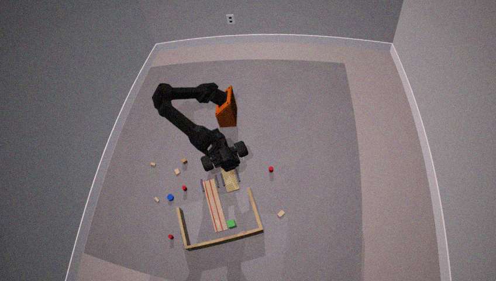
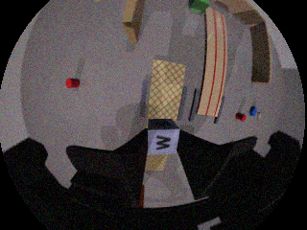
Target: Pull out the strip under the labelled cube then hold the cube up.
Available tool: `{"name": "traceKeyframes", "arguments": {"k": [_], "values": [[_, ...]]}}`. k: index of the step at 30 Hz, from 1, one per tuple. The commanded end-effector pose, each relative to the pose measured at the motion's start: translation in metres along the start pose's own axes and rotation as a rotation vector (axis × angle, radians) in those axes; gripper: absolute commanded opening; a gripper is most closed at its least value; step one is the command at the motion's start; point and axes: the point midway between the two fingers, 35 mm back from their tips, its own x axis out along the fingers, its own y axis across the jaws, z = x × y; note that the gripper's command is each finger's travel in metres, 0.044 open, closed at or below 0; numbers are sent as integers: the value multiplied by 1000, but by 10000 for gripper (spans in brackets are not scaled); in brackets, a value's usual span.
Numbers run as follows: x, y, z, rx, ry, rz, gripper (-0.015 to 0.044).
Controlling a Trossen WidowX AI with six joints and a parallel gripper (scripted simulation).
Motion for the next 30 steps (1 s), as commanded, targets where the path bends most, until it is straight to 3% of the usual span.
{"name": "traceKeyframes", "arguments": {"k": [1,8,30], "values": [[-2,2,-8,11,-10,4,0],[-37,2,-8,10,-10,6,0],[-39,2,-8,10,-10,6,0]]}}
